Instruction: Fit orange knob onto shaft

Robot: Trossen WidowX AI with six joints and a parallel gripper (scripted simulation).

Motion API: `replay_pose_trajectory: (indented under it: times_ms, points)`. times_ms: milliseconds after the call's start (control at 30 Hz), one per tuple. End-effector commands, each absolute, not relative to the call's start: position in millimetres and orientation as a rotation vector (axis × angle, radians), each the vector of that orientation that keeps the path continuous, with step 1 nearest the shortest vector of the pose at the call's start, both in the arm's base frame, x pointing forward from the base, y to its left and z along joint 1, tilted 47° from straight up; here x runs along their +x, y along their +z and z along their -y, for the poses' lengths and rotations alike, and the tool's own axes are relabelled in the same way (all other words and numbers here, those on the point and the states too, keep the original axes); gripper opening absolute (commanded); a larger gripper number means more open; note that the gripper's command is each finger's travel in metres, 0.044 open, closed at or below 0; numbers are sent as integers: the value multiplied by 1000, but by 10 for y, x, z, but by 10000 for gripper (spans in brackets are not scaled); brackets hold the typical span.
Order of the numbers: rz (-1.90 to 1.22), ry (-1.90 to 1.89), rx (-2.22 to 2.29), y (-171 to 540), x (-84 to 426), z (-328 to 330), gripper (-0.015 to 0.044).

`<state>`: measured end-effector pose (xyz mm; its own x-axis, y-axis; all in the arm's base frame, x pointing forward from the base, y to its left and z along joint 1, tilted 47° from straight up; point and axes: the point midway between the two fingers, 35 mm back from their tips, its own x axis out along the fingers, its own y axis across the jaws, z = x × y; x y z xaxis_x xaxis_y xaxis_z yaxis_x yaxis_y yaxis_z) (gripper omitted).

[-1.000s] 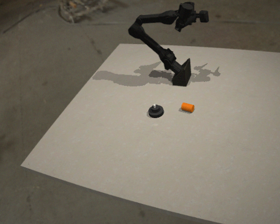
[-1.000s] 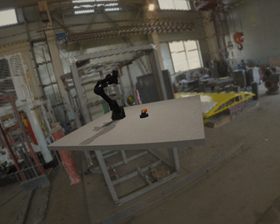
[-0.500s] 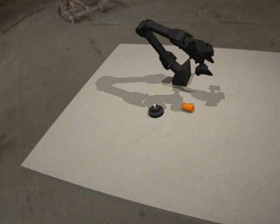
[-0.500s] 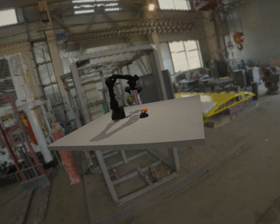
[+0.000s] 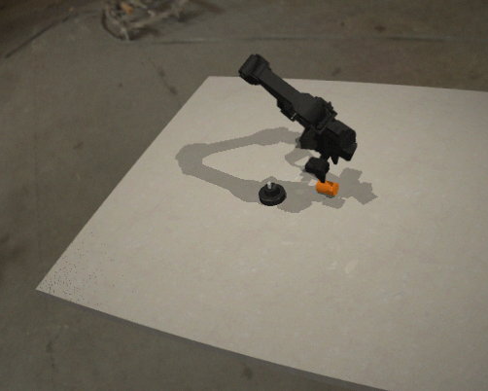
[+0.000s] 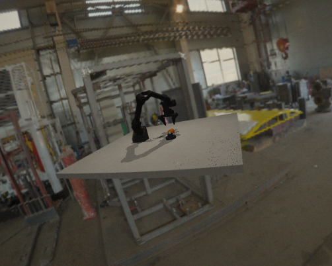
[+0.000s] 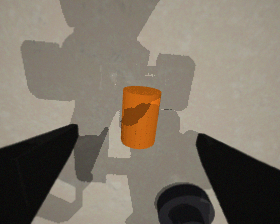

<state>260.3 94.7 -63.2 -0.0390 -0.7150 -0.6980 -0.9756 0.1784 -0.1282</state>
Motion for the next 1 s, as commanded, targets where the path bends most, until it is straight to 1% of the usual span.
replay_pose_trajectory:
  times_ms: [0,133,967]
  points:
    - [-1805,506,-1607,-658,2625,-970,440]
    - [-1805,505,-1608,-810,2620,-810,440]
    - [-1805,504,-1609,-1069,2616,-549,440]
